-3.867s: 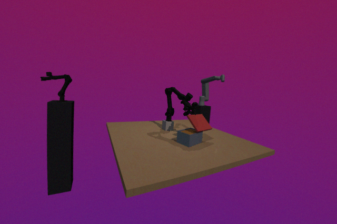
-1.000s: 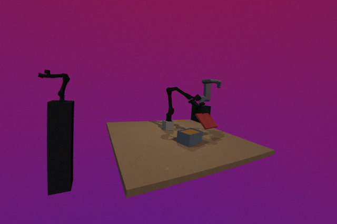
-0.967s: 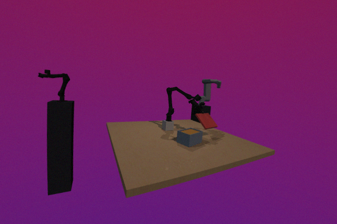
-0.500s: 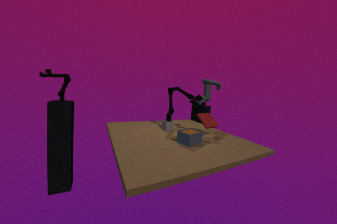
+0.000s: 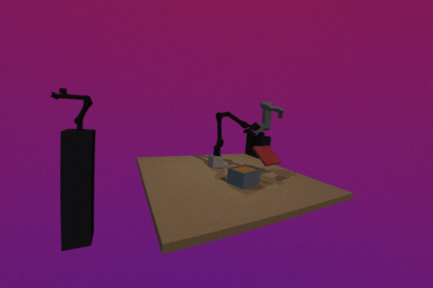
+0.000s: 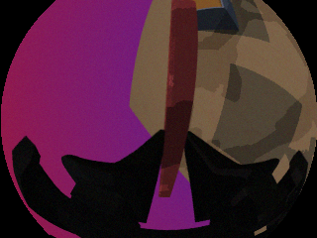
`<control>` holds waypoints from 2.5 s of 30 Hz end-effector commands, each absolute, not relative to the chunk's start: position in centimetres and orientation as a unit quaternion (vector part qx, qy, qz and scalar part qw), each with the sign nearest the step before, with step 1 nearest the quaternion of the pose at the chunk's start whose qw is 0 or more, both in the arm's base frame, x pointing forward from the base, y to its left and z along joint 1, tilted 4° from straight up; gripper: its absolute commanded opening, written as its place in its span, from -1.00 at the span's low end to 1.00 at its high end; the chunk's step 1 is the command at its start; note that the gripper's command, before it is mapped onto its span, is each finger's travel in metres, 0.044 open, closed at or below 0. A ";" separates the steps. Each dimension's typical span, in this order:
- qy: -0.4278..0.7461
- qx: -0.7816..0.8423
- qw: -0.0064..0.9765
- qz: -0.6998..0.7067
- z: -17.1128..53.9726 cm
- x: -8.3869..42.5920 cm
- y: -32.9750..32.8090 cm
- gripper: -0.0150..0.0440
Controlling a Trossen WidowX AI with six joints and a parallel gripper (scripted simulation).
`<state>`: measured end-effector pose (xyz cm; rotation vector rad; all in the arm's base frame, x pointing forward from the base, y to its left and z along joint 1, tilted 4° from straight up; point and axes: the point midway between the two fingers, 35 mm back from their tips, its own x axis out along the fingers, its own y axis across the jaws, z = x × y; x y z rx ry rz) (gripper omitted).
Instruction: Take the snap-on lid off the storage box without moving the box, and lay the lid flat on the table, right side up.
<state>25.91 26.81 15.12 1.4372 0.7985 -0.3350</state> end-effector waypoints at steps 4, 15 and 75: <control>0.349 0.642 0.667 -0.148 14.4 25.9 26.8 -0.49; 0.349 0.642 0.667 -0.148 13.5 25.9 26.8 -0.49; 0.349 0.642 0.667 -0.148 8.7 25.7 27.1 -0.49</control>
